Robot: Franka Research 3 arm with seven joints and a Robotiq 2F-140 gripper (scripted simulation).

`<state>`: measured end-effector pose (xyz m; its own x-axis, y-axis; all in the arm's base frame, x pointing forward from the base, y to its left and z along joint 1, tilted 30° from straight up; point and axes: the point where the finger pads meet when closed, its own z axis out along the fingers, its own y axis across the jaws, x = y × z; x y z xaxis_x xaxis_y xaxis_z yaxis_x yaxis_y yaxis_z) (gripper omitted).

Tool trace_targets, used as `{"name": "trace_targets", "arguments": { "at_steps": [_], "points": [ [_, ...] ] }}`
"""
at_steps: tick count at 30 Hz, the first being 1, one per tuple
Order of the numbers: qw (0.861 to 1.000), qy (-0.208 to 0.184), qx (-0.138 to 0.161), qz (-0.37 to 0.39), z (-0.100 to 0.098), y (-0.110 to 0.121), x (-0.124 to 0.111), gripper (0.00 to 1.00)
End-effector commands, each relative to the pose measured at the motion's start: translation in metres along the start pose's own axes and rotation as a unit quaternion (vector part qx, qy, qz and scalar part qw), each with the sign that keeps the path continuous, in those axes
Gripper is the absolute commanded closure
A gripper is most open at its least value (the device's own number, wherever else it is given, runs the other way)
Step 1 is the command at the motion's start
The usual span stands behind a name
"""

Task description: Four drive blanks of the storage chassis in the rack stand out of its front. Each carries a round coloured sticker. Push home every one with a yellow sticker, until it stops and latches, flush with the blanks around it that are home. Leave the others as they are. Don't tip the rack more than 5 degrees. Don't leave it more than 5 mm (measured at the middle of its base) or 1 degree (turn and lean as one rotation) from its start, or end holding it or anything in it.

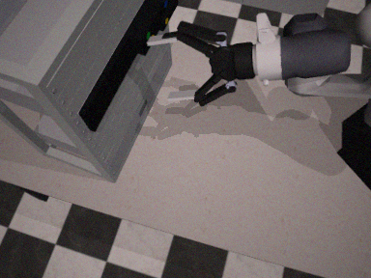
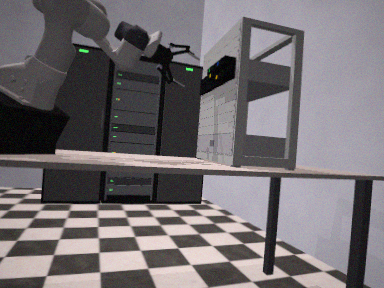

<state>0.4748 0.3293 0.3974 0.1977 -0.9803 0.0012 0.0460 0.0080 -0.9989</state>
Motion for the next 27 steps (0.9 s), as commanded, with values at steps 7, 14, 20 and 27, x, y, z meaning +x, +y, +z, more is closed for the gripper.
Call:
{"name": "trace_targets", "arguments": {
  "at_steps": [7, 14, 20, 27],
  "points": [
    [0.994, 0.042, 0.089, -0.035, -0.023, -0.005, 0.070, 0.00],
    [0.989, 0.062, 0.118, -0.072, -0.036, -0.005, 0.099, 0.00],
    [0.981, 0.079, 0.142, -0.109, -0.051, -0.007, 0.123, 0.00],
    [0.975, 0.087, 0.156, -0.134, -0.061, -0.008, 0.137, 0.00]
  ]
}}
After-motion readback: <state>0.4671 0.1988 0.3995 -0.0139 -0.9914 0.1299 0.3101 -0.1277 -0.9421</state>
